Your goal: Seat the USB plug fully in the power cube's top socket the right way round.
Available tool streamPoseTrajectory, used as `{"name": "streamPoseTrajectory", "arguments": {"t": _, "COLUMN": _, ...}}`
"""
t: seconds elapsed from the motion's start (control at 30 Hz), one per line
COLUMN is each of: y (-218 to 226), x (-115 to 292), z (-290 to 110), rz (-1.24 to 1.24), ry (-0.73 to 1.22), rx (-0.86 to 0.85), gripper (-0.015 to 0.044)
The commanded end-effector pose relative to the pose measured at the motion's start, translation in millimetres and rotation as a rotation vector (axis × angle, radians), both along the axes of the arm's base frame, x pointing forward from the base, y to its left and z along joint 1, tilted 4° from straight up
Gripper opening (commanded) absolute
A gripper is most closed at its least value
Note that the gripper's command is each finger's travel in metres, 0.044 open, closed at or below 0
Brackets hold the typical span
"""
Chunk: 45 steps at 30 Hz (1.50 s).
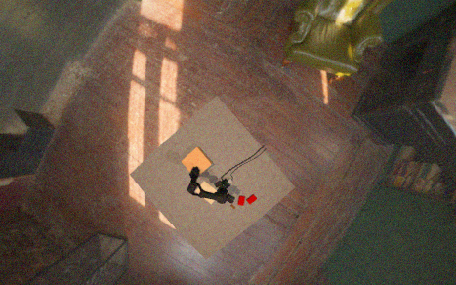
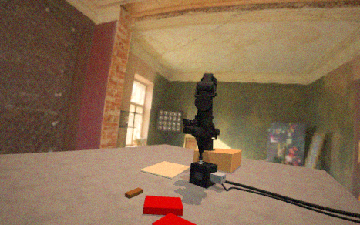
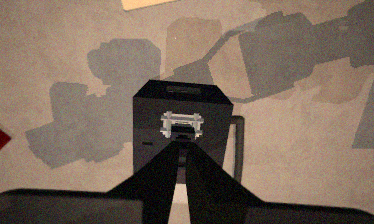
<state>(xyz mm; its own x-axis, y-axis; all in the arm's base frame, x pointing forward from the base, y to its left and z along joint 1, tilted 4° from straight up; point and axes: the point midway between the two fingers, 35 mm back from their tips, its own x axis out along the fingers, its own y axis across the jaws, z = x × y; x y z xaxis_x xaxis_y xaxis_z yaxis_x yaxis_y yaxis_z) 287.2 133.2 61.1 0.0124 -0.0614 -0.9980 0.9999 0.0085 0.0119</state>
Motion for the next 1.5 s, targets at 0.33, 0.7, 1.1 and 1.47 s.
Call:
{"name": "streamPoseTrajectory", "arguments": {"t": 0.33, "y": -0.2, "x": 0.4, "z": -2.1, "rz": 0.004, "ry": -0.001, "rx": -0.001, "gripper": 0.0000}}
{"name": "streamPoseTrajectory", "arguments": {"t": 0.7, "y": -0.2, "x": 0.5, "z": -3.4, "rz": 0.004, "ry": -0.001, "rx": -0.001, "gripper": 0.0000}}
{"name": "streamPoseTrajectory", "arguments": {"t": 1.1, "y": -0.3, "x": 0.5, "z": -4.9, "rz": 0.004, "ry": -0.001, "rx": -0.001, "gripper": 0.0000}}
{"name": "streamPoseTrajectory", "arguments": {"t": 1.47, "y": -0.4, "x": 0.5, "z": -6.2, "rz": 0.004, "ry": -0.001, "rx": -0.001, "gripper": 0.0000}}
